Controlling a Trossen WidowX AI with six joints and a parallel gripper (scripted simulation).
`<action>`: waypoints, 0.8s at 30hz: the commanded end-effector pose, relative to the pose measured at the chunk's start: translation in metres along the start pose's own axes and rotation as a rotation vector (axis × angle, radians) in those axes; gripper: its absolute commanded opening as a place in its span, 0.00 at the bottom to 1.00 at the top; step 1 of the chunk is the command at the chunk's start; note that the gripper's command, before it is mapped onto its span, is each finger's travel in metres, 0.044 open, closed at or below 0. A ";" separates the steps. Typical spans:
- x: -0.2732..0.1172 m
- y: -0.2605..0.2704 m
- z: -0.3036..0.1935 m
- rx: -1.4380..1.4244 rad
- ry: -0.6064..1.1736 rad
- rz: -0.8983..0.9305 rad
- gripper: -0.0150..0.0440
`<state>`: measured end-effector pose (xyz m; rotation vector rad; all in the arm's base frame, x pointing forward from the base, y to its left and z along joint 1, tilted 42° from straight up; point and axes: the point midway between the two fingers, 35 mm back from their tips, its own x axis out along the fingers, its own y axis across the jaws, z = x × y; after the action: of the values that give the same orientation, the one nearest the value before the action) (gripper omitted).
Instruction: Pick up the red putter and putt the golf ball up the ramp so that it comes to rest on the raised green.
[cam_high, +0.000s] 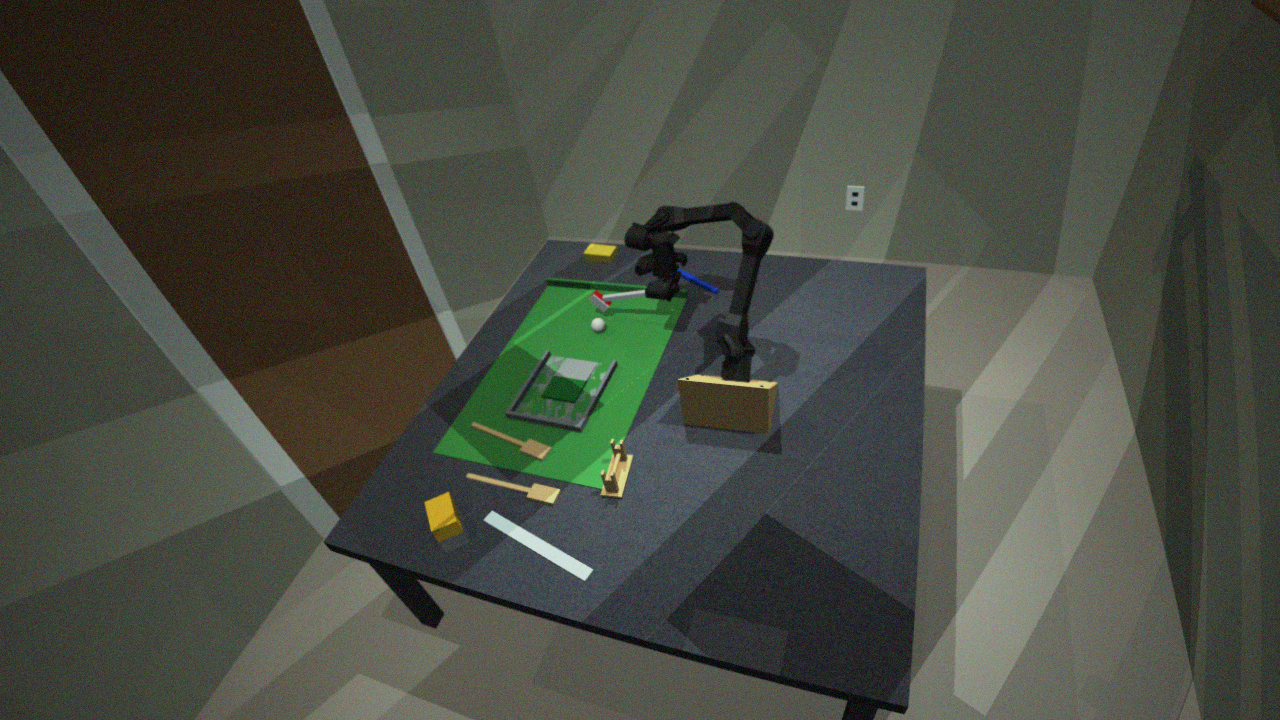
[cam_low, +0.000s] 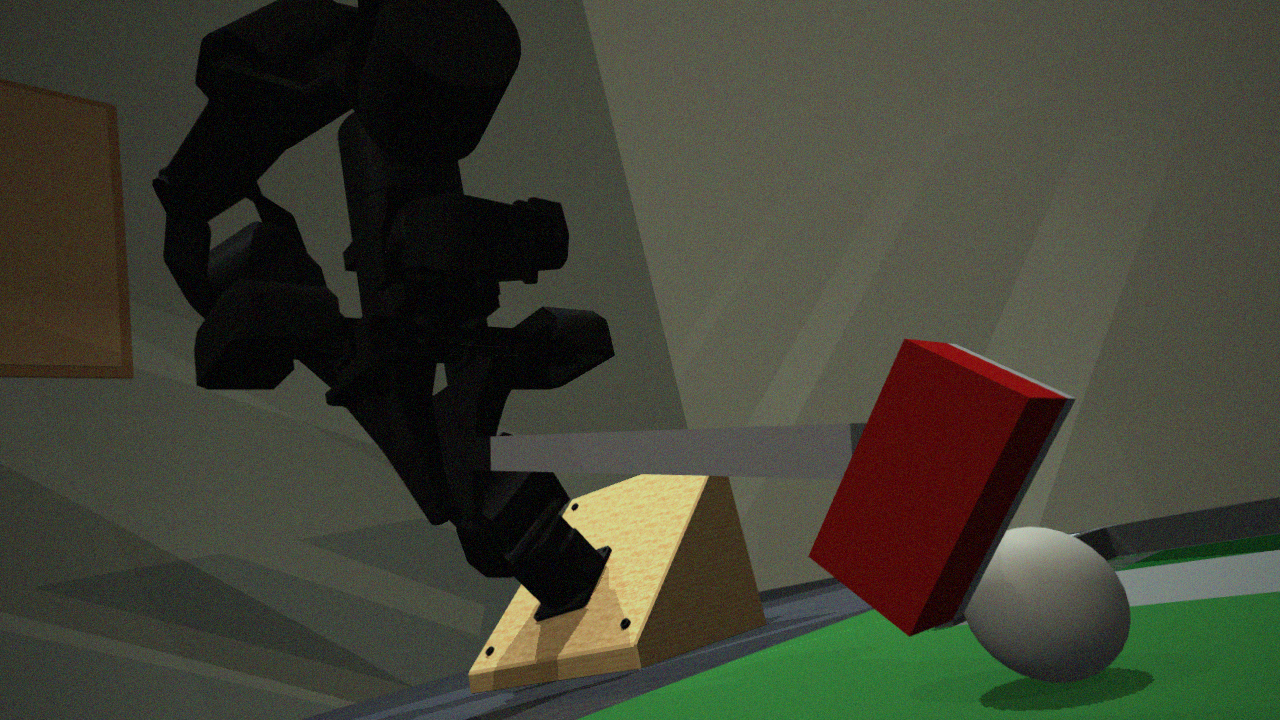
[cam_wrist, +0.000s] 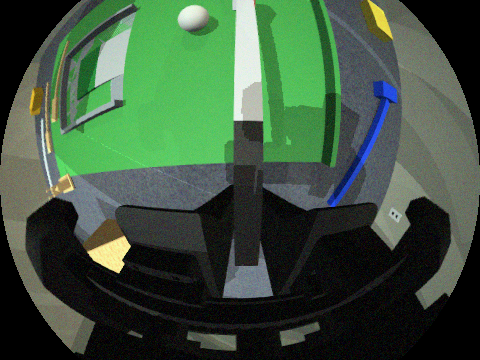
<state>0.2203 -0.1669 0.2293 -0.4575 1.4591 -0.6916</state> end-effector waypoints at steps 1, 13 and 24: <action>0.006 0.001 0.000 -0.003 -0.002 0.004 0.25; 0.024 0.001 -0.001 -0.003 -0.002 0.002 0.25; 0.021 -0.001 -0.001 0.001 0.001 -0.002 0.25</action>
<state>0.2185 -0.1814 0.2132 -0.4586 1.4614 -0.6928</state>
